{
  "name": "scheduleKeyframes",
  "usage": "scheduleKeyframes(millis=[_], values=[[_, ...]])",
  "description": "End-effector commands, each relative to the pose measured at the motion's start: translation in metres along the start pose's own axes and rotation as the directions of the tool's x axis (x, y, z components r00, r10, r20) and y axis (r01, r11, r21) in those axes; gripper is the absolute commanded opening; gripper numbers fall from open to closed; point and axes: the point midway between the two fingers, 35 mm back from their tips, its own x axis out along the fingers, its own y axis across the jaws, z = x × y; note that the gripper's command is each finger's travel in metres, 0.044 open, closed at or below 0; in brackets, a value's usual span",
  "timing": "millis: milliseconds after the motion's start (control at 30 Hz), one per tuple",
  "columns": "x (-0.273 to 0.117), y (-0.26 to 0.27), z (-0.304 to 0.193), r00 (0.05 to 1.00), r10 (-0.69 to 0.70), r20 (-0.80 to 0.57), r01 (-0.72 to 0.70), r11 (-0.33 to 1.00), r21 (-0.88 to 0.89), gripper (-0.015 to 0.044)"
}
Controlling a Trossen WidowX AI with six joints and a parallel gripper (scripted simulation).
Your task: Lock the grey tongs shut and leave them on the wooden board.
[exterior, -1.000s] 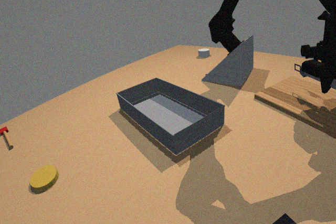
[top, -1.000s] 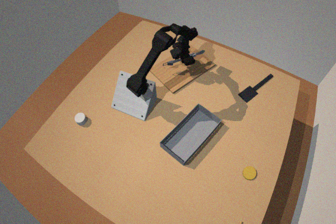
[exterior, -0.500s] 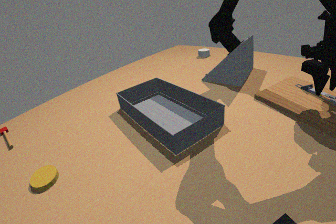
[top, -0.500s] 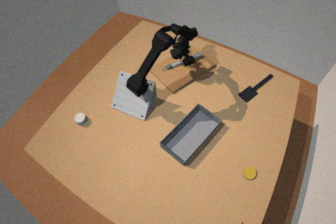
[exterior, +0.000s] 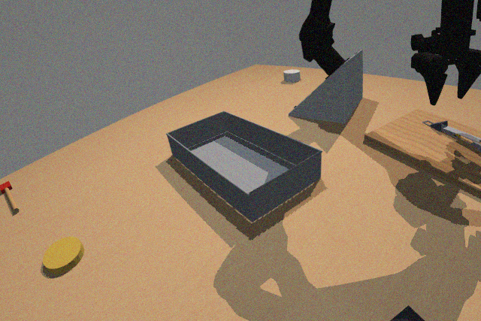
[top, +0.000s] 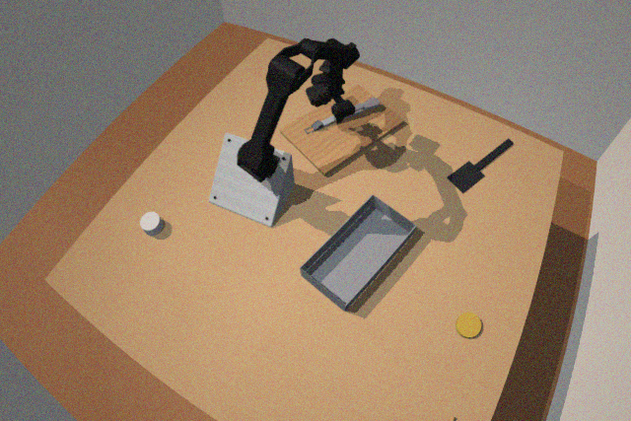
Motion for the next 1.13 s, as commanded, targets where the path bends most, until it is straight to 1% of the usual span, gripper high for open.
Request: scheduleKeyframes(millis=[0,133,200,400,633,1100], values=[[-0.033,0.009,0.044,1.0,-0.002,0.0,0.002,1.0,-0.002,0.044],[-0.055,0.022,0.09,1.0,0.001,0.004,-0.001,1.0,-0.005,0.044],[-0.058,0.025,0.098,1.0,0.001,0.005,-0.001,1.0,-0.005,0.044],[-0.06,0.025,0.097,1.0,0.001,0.004,-0.001,1.0,-0.006,0.044],[-0.106,0.025,0.095,1.0,0.002,-0.003,-0.002,1.0,-0.009,0.044],[-0.108,0.026,0.095,1.0,0.002,-0.003,-0.002,1.0,-0.009,0.044]])
